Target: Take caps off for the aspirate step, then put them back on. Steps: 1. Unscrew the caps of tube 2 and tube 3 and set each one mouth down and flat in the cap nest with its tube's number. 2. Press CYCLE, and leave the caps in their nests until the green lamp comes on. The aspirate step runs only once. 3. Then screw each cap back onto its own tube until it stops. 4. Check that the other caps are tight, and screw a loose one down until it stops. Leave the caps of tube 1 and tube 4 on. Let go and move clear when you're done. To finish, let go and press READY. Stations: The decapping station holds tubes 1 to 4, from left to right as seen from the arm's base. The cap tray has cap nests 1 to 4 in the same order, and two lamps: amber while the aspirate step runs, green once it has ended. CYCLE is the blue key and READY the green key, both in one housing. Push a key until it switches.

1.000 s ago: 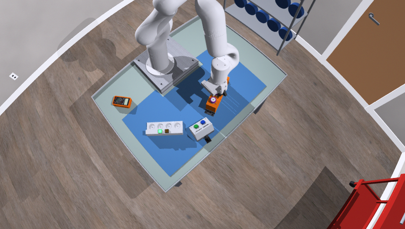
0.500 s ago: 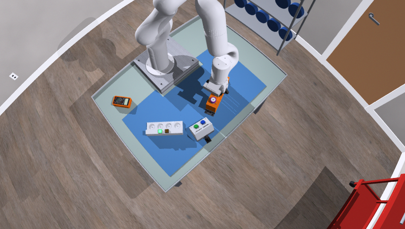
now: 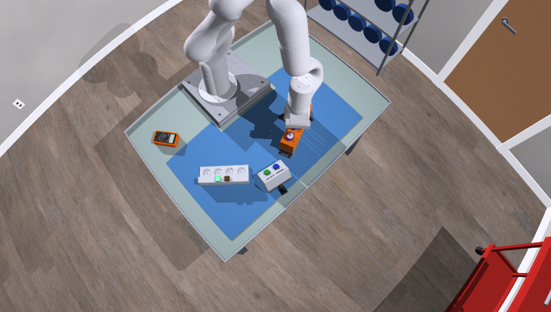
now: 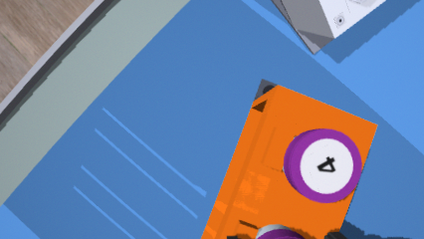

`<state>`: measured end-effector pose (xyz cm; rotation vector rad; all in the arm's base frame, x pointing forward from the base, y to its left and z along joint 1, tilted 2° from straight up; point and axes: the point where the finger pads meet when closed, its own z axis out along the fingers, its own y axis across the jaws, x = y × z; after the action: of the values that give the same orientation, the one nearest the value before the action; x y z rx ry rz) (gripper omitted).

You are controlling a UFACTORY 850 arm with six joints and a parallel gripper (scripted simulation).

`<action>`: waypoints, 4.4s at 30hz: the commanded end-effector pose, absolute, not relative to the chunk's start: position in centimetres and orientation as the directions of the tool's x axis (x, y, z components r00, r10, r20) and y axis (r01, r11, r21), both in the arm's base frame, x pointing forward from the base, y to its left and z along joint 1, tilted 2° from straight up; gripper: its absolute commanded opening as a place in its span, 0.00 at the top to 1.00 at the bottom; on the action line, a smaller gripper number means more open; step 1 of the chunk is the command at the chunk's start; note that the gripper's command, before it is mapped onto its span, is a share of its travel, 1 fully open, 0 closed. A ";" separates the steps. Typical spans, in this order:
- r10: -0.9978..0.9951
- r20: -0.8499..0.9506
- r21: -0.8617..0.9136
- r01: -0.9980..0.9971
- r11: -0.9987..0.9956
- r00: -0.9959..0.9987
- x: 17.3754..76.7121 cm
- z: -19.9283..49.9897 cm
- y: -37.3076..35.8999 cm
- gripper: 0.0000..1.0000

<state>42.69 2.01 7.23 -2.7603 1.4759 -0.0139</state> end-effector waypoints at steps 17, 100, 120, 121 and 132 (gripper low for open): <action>-0.841 -0.024 -0.031 -0.841 -0.540 0.540 42.8 7.3 2.0 1.00; -0.543 -0.009 -0.038 -0.543 -0.839 0.840 42.8 7.3 2.0 1.00; -0.767 -0.020 -0.034 -0.767 -0.641 0.642 42.8 7.2 2.0 1.00; -0.798 -0.022 -0.033 -0.798 -0.602 0.603 42.8 7.2 2.0 1.00; -0.995 -0.036 -0.017 -0.995 -0.096 0.097 42.8 7.2 2.0 1.00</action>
<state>42.71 1.99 7.16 -2.4208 1.8829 0.0343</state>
